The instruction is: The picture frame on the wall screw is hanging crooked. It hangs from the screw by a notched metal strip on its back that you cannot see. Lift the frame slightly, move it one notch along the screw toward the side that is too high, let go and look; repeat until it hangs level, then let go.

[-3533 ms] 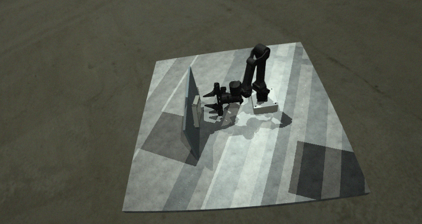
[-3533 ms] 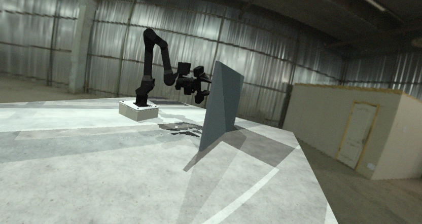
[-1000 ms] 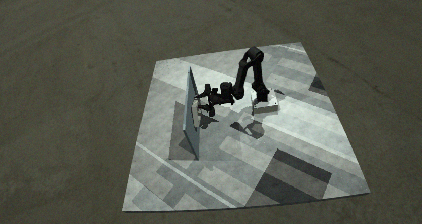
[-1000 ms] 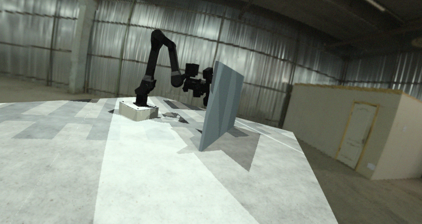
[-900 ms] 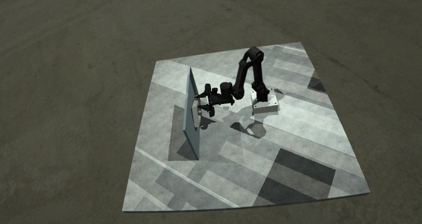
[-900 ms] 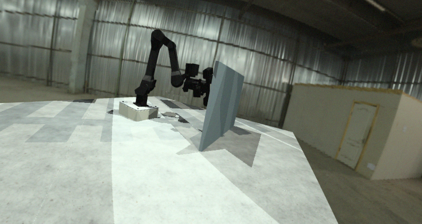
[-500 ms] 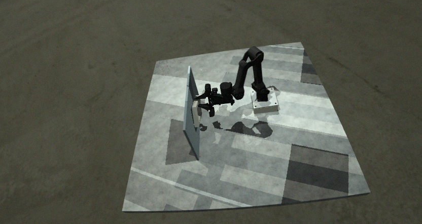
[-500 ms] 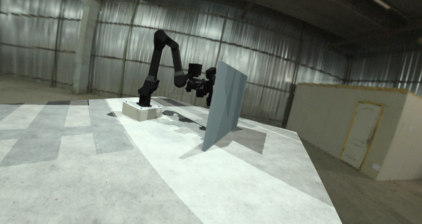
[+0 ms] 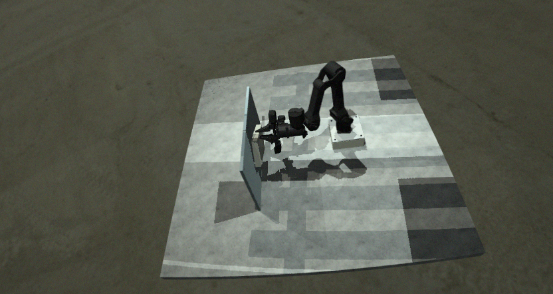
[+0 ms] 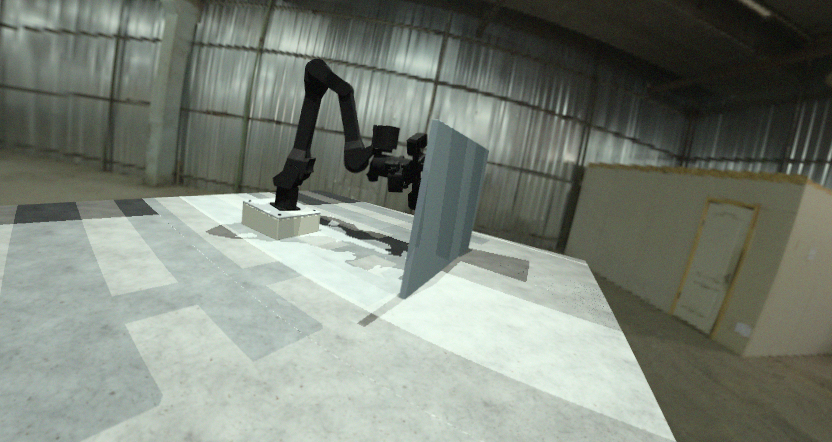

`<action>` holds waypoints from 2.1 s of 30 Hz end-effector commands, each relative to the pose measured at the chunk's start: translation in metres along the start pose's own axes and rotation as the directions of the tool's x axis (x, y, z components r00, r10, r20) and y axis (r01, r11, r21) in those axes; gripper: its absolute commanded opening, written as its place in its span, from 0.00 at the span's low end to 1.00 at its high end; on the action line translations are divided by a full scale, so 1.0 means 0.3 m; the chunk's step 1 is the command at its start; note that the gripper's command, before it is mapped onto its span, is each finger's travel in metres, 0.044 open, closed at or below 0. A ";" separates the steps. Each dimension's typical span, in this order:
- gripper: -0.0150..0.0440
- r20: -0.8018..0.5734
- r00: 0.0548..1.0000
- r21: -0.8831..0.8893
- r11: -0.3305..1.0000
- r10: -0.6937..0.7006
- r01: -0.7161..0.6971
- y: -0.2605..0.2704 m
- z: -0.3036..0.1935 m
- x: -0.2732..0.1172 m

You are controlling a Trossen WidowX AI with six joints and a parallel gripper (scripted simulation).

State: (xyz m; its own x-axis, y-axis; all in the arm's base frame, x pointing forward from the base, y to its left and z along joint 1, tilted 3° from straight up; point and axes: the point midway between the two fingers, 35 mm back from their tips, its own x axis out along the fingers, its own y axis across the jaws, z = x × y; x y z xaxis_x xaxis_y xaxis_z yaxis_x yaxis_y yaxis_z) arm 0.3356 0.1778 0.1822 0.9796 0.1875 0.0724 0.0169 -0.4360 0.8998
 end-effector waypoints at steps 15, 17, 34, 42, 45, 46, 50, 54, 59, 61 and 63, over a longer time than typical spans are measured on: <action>0.25 -0.002 1.000 0.004 1.000 0.000 0.000 0.004 0.000 0.000; 0.25 -0.002 1.000 0.004 1.000 0.000 0.000 0.006 0.000 0.000; 0.25 -0.002 1.000 0.004 1.000 0.000 0.000 0.025 0.000 0.000; 0.25 -0.002 1.000 0.004 1.000 0.000 0.000 0.033 0.000 0.000; 0.25 -0.002 1.000 0.004 1.000 0.000 0.000 0.035 0.000 0.000; 0.25 -0.002 1.000 0.004 1.000 0.000 0.000 0.035 0.000 0.000; 0.25 -0.002 1.000 0.004 1.000 0.000 0.000 0.032 0.000 0.000; 0.25 -0.002 1.000 0.004 1.000 0.000 0.000 0.030 0.000 0.000; 0.25 -0.002 1.000 0.004 1.000 0.000 0.000 0.031 -0.001 0.000; 0.25 -0.002 1.000 0.004 1.000 0.000 0.000 0.031 -0.001 0.000; 0.25 -0.002 1.000 0.004 1.000 0.000 0.000 0.032 -0.002 0.000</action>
State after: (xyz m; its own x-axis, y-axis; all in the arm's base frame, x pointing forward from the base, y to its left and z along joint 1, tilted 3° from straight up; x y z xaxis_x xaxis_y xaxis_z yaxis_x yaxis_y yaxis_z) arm 0.3356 0.1744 0.1884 0.9790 0.1932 0.0651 0.0248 -0.4299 0.9025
